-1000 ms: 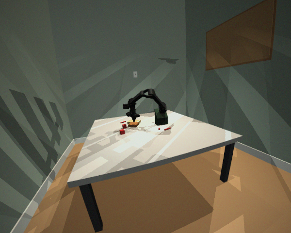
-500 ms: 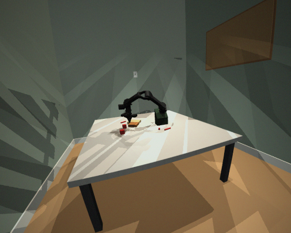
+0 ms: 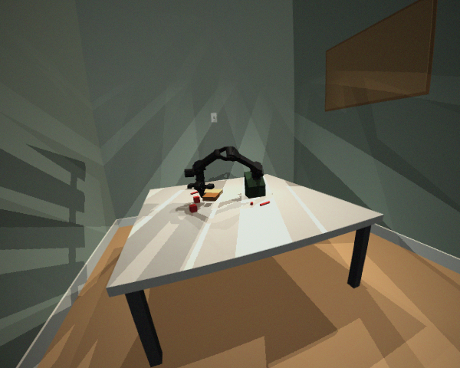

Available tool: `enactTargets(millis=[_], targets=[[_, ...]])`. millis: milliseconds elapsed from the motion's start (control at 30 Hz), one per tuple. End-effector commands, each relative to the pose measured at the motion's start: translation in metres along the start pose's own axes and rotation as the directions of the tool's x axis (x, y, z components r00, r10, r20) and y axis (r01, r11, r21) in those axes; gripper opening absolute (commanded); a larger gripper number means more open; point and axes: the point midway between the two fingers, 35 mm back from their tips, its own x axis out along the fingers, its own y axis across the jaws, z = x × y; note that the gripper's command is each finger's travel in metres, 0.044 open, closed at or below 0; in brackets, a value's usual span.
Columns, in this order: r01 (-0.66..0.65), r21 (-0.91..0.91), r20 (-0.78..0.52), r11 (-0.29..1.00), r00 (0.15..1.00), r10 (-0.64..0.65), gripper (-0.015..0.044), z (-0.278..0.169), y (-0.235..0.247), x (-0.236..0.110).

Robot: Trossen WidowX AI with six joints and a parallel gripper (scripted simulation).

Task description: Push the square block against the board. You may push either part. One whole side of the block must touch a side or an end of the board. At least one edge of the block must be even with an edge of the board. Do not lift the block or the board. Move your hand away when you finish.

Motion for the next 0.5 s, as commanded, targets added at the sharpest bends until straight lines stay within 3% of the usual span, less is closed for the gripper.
enactTargets(millis=[0, 467], targets=[[-0.022, 0.006, -0.001, 1.000, 1.000, 0.022, 0.0000, -0.0010, 0.0060, 0.0279], [-0.022, 0.006, -0.002, 1.000, 1.000, 0.022, 0.0000, -0.0087, 0.0053, 0.0277]])
